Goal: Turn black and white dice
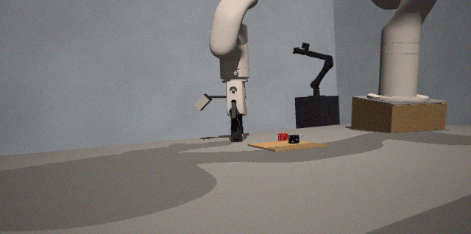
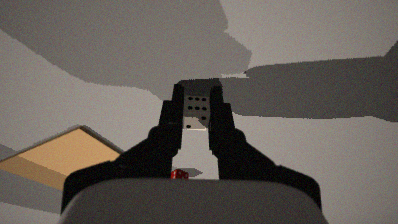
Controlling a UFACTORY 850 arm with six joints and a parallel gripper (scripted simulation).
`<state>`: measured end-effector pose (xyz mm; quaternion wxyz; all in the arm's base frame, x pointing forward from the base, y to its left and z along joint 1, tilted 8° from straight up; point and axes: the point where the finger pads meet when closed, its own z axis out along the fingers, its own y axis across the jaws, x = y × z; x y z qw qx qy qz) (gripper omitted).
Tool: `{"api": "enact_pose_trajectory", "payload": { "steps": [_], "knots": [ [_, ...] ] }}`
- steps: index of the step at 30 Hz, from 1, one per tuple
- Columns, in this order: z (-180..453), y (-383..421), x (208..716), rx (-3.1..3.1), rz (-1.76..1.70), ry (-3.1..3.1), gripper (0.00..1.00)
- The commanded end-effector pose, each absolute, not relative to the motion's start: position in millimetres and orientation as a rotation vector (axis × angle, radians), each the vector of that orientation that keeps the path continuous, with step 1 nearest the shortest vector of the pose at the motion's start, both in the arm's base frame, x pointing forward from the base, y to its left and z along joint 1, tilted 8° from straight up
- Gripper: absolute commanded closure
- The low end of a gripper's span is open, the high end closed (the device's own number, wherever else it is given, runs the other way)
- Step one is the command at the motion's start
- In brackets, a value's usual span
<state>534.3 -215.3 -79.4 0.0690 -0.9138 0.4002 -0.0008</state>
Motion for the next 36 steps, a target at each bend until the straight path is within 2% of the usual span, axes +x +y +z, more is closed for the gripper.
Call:
{"api": "enact_pose_trajectory", "payload": {
  "steps": [1,7,19,36],
  "knots": [
    [-75.5,-216.2,535.1,-2.751,-0.006,1.205,0.85],
    [-59.7,-218.2,534.2,-2.751,-0.006,1.205,0.85],
    [16.6,-227.8,529.7,-2.751,-0.006,1.205,0.85],
    [14.0,-230.6,531.2,-2.715,0.0,1.284,0.85]
  ]
}}
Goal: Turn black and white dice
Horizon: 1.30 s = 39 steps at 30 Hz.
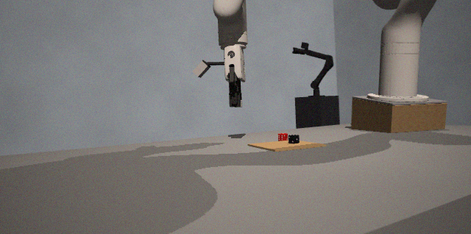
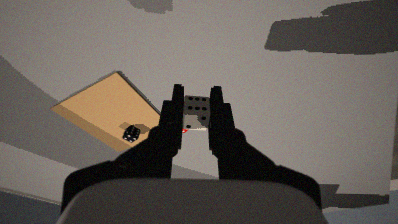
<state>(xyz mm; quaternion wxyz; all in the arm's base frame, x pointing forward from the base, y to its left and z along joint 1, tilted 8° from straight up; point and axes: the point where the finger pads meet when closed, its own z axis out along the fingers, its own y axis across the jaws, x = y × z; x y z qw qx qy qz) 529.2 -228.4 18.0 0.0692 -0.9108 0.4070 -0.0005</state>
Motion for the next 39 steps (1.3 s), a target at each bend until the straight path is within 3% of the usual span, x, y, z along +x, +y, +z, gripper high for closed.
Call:
{"api": "enact_pose_trajectory", "payload": {
  "steps": [1,13,39],
  "knots": [
    [12.1,-231.3,531.7,-2.703,0.002,1.308,0.85],
    [9.5,-231.1,532.6,-2.71,-0.079,1.351,0.85],
    [9.8,-223.9,526.9,-2.791,-1.082,1.47,0.85]
  ]
}}
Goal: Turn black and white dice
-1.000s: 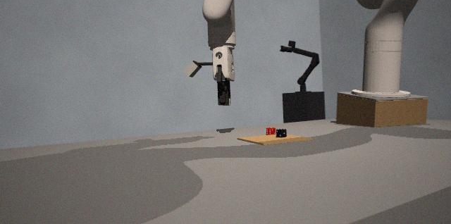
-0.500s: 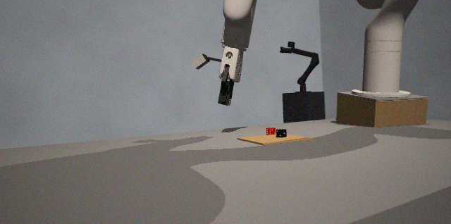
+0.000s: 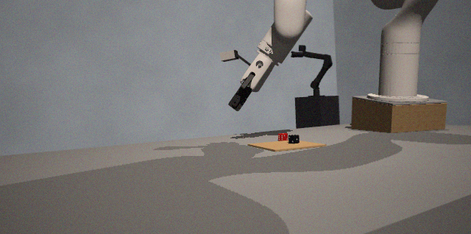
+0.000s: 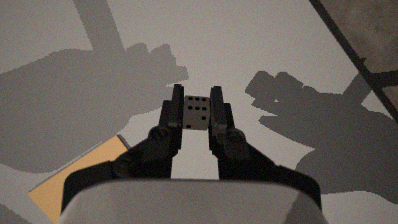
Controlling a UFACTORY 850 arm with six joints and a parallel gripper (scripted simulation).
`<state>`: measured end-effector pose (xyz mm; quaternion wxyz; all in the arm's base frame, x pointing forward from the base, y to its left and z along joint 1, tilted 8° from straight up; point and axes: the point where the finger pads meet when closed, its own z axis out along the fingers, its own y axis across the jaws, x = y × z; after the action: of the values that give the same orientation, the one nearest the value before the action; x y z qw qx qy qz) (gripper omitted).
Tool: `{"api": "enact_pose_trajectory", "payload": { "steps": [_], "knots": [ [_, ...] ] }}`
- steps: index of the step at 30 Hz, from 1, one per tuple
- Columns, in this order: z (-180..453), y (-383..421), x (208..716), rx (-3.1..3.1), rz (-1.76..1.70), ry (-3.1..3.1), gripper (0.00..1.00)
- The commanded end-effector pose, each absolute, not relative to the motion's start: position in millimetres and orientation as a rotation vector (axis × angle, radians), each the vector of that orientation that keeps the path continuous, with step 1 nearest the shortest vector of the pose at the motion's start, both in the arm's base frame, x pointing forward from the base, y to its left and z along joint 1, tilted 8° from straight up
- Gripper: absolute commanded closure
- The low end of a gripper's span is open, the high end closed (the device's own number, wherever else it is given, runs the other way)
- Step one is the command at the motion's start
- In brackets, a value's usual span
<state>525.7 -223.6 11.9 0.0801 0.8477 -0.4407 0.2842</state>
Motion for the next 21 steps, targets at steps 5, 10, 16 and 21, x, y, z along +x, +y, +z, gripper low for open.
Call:
{"api": "enact_pose_trajectory", "payload": {
  "steps": [5,10,16,21],
  "knots": [
    [10.3,-221.8,525.2,2.316,1.151,-1.239,0.85],
    [10.3,-220.7,524.4,2.215,1.265,-1.199,0.85],
    [10.7,-220.0,523.7,2.18,1.304,-1.182,0.85],
    [10.4,-219.9,523.8,2.179,1.305,-1.182,0.85]
  ]
}}
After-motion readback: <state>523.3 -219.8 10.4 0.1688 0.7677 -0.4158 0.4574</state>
